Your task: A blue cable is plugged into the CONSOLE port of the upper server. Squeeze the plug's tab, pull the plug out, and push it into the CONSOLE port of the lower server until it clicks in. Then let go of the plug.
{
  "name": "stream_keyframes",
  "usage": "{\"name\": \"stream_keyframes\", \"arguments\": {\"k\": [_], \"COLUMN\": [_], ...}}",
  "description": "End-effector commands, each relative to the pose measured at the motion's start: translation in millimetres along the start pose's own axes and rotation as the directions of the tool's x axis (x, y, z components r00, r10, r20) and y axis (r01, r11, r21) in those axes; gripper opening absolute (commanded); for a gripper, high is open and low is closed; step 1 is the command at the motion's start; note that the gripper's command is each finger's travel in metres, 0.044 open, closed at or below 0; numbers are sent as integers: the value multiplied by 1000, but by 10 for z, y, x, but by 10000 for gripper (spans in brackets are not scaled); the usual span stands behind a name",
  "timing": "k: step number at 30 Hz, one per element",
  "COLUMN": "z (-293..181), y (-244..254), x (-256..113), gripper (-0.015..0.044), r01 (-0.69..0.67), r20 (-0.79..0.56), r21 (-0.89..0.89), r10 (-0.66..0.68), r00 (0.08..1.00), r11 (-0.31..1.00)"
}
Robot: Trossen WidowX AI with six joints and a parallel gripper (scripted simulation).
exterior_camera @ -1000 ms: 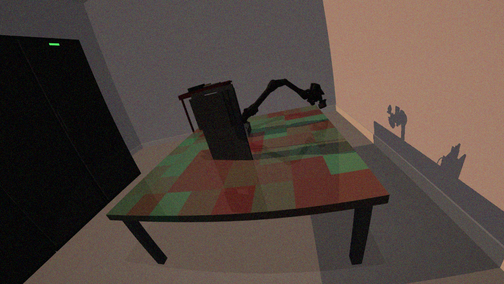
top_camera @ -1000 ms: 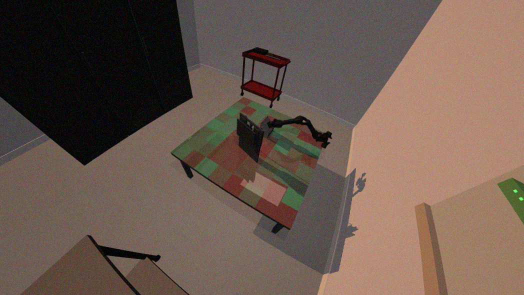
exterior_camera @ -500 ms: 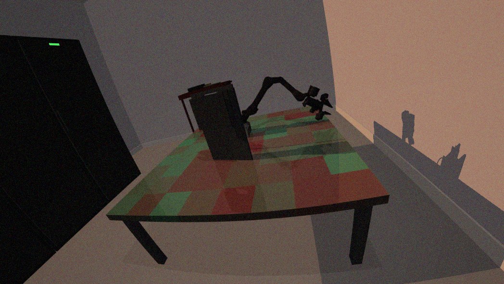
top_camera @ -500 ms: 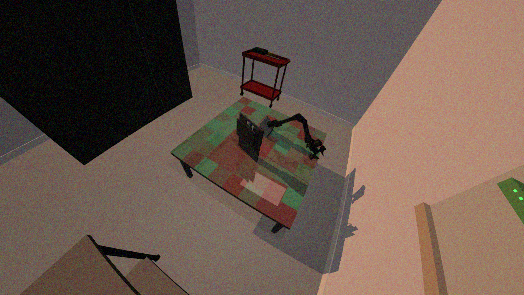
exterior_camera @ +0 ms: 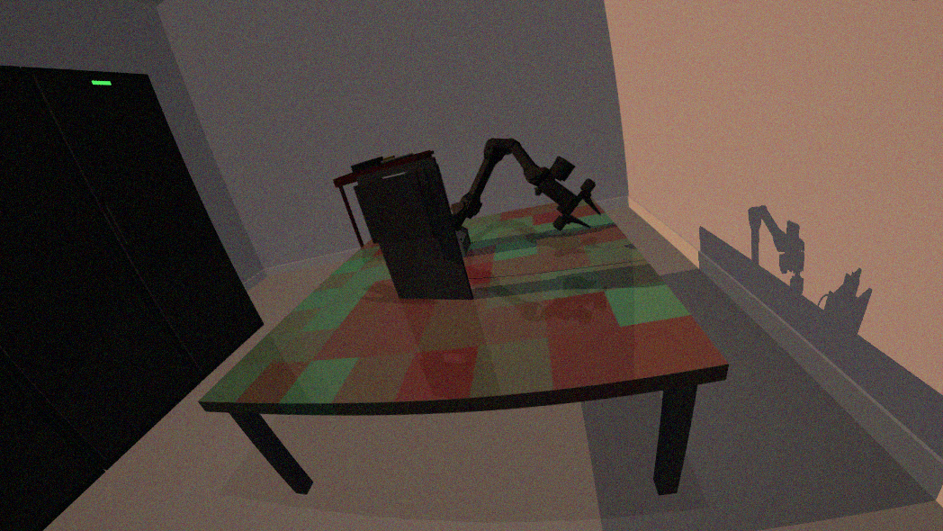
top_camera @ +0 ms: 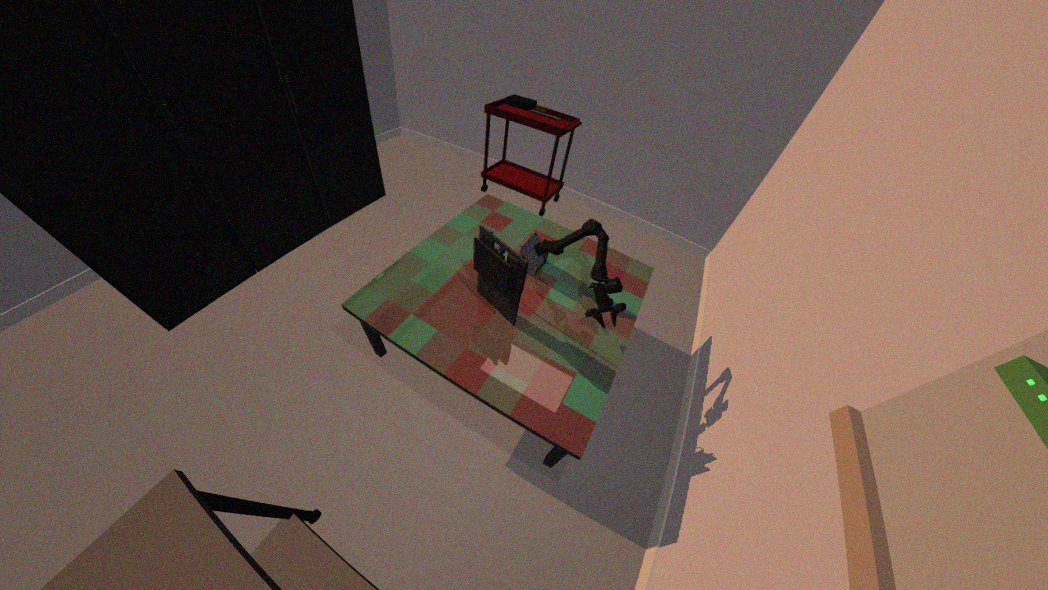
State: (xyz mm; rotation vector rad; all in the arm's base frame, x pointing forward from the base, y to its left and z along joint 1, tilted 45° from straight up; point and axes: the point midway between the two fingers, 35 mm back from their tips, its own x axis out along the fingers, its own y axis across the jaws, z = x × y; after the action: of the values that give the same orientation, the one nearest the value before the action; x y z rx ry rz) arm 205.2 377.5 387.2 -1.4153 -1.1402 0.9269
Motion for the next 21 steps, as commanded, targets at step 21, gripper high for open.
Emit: {"name": "stream_keyframes", "arguments": {"k": [21], "z": [-2150], "y": [1557], "x": [-2977], "gripper": [239], "r01": [227], "r20": [-793], "r21": [533], "r10": [387], "r00": [471], "r11": [815]}}
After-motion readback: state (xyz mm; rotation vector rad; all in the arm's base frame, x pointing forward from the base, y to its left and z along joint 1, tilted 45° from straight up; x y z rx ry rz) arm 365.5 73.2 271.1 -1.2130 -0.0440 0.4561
